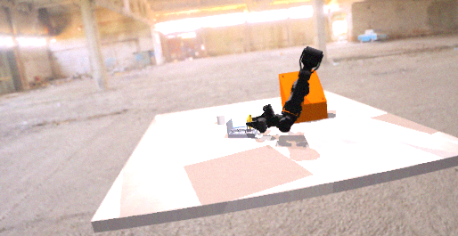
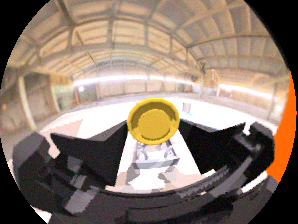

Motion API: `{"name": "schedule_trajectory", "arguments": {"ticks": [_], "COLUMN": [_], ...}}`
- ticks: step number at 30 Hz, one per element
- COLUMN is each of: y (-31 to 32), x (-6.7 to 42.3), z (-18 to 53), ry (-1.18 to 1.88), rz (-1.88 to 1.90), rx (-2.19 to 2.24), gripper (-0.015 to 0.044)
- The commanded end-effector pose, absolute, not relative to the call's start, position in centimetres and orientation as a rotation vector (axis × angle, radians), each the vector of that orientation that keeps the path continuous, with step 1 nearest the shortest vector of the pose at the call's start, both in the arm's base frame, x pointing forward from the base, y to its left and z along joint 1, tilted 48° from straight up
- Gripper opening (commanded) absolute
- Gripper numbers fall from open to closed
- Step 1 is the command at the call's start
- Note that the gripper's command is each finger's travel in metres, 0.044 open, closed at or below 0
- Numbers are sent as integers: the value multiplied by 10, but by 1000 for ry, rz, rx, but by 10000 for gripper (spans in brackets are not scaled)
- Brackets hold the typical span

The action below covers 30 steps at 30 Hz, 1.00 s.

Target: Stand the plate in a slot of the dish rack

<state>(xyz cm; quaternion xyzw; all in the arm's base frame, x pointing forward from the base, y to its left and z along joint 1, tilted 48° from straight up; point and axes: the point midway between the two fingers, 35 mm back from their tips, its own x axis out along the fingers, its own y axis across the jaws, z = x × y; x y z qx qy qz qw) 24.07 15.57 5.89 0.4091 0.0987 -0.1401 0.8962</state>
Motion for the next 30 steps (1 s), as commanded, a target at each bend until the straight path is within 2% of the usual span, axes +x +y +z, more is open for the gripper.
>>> {"name": "schedule_trajectory", "arguments": {"ticks": [1, 22, 30], "y": [154, 166, 166], "x": [246, 244, 244], "z": [55, 44, 44], "ry": [205, 214, 213], "rz": [-293, -287, -288], "rx": [842, 842, 845], "gripper": [0, 0, 210]}}
